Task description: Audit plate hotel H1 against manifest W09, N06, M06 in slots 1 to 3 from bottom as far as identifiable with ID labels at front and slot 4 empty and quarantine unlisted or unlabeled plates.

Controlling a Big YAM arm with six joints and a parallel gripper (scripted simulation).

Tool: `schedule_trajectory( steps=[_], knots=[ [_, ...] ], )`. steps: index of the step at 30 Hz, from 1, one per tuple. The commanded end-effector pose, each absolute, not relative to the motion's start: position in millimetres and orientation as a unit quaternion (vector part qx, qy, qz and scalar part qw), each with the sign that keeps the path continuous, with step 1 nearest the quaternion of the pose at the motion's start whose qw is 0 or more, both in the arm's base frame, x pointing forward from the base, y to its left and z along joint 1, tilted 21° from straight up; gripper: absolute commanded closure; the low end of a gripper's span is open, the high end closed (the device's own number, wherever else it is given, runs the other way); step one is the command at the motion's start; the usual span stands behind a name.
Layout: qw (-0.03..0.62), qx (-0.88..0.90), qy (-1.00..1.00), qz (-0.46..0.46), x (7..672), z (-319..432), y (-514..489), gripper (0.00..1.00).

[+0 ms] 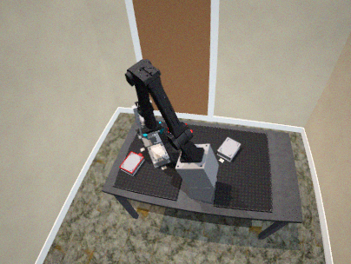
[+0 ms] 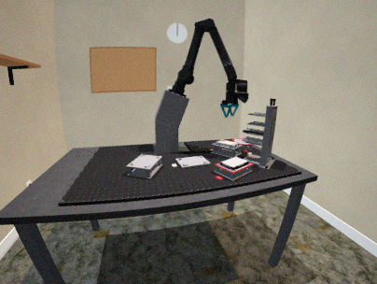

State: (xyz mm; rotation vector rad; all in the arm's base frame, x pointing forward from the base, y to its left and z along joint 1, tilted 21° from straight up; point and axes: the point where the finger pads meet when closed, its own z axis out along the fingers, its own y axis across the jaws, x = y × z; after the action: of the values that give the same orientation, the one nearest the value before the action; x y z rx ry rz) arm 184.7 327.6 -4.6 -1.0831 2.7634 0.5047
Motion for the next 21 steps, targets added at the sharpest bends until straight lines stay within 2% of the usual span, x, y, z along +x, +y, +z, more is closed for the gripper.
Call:
schedule_trajectory(
  steps=[1,21],
  knots=[
    [0.068,-0.32,0.929,0.175,191.3,-1.6,330.3,0.0],
    [0.071,-0.325,0.926,0.177,192.5,-54.2,358.9,0.0]
  ],
)
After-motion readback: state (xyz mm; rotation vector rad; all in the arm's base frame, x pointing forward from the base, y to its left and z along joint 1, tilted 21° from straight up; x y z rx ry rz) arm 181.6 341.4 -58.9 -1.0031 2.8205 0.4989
